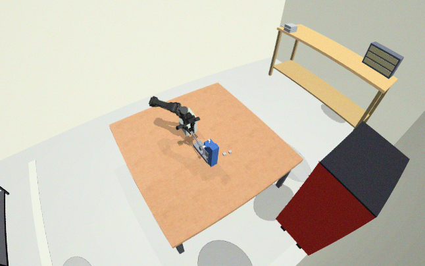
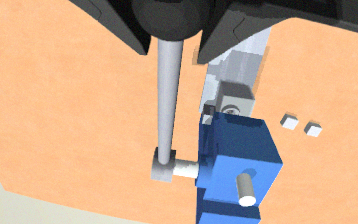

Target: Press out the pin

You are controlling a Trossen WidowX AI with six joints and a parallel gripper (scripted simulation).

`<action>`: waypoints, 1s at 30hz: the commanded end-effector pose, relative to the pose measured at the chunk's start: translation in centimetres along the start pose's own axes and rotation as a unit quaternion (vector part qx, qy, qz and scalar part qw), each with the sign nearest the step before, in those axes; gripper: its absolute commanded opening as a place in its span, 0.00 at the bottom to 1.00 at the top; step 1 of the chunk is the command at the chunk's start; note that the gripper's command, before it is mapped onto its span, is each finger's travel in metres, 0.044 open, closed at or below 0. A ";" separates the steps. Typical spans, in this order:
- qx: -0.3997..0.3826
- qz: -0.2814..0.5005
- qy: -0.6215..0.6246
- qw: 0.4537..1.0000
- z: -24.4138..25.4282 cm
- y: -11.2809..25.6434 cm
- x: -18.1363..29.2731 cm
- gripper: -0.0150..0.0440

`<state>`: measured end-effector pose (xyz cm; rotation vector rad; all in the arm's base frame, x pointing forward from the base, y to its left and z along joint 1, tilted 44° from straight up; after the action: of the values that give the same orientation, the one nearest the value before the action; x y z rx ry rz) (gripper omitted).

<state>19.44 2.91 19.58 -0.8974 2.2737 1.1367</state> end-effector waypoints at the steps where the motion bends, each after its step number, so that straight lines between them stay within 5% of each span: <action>1: 0.008 0.012 0.006 1.000 -0.1 -0.4 0.8 0.25; 30: 0.008 0.012 0.006 1.000 -0.4 -1.0 1.9 0.25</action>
<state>18.97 1.96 18.58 -0.8979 2.2792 1.1336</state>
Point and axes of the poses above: the point midway between the two fingers, 35 mm back from their tips, its own y axis back along the fingers, its own z axis across the jaws, x = y × z, the point moved 7 cm from there along y, back along the fingers, and after that the axes turned 11 degrees about -y, right-handed, at the moved point
